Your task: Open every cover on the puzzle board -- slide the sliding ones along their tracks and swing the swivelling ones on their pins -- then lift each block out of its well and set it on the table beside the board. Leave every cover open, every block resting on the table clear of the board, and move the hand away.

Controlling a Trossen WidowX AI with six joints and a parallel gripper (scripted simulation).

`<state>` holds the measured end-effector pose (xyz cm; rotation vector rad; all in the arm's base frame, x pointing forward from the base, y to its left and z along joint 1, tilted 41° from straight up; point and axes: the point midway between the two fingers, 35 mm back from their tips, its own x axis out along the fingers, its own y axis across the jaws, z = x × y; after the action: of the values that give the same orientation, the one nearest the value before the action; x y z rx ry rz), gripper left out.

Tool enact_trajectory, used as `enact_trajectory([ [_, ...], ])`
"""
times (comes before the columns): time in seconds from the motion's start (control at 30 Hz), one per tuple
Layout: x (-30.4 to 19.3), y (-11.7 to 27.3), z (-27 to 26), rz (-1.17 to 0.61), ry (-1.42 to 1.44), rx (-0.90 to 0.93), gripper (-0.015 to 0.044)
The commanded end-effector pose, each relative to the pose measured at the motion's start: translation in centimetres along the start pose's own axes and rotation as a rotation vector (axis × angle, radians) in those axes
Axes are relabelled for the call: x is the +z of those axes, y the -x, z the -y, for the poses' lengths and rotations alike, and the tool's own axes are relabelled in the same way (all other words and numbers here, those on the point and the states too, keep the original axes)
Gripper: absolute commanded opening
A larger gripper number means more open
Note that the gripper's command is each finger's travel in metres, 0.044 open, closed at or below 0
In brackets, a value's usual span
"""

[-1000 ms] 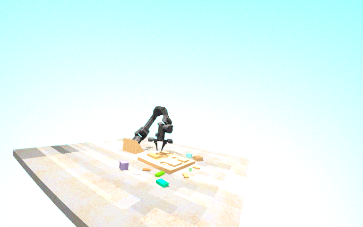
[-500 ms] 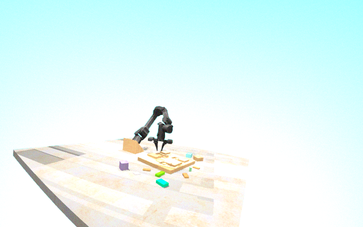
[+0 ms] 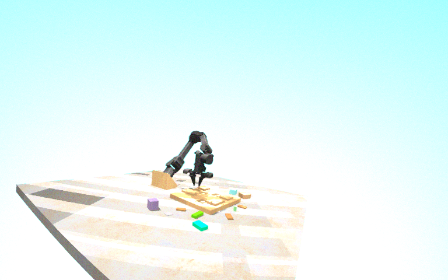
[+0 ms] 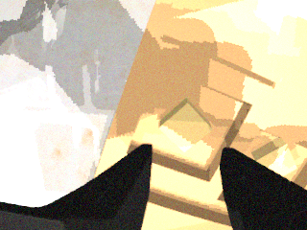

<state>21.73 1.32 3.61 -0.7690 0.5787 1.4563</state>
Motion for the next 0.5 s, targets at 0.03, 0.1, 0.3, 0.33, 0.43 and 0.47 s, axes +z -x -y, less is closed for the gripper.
enact_trajectory([
  [0.03,0.01,-0.03,0.04,0.003,-0.082,-0.002,0.0144],
  [0.1,0.0,-0.03,0.04,0.003,-0.112,-0.002,0.0144],
  [0.3,0.0,-0.03,0.04,0.003,-0.201,-0.002,0.0144],
  [0.33,0.0,-0.03,0.04,0.003,-0.216,-0.002,0.0144],
  [0.43,0.0,-0.03,0.04,0.003,-0.261,-0.002,0.0144],
  [0.47,0.0,-0.03,0.04,0.003,-0.276,-0.002,0.0144],
])
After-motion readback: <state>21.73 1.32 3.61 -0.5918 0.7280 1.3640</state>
